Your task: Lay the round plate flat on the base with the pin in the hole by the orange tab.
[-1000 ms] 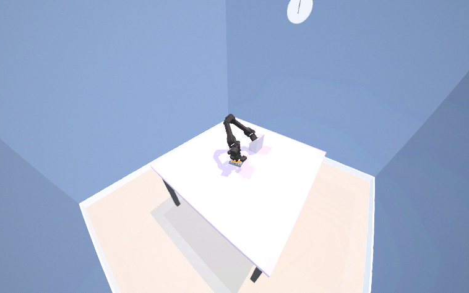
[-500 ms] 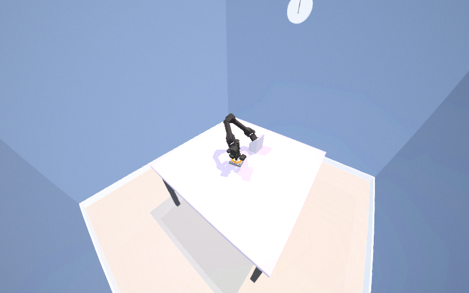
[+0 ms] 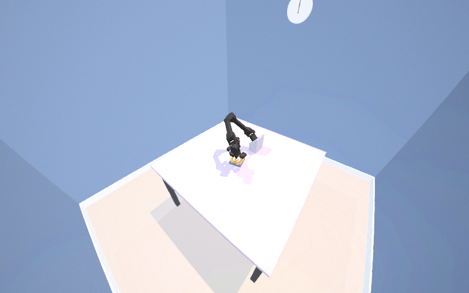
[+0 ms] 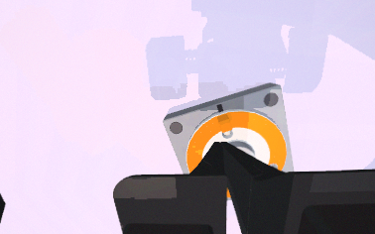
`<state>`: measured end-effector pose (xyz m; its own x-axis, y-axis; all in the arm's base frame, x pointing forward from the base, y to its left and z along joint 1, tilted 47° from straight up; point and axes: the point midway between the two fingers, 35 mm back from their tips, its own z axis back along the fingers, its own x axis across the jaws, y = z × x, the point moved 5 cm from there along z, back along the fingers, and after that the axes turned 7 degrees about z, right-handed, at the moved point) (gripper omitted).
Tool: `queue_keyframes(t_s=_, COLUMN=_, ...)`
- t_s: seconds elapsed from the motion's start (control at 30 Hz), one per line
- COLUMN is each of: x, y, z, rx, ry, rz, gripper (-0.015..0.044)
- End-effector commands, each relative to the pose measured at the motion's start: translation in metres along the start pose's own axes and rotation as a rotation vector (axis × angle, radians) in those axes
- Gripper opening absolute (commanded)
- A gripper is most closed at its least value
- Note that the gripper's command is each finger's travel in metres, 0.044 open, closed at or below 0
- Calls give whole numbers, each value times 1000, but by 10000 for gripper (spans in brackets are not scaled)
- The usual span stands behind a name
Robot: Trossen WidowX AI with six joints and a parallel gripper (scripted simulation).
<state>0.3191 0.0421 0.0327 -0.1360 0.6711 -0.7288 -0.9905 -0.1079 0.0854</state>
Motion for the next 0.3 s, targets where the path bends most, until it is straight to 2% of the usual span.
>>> queue_keyframes(t_s=0.0, x=1, y=0, z=0, rx=-3, ry=1, rz=6, gripper=0)
queue_keyframes(t_s=0.27, x=1, y=0, z=0, rx=-3, ry=1, rz=6, gripper=0)
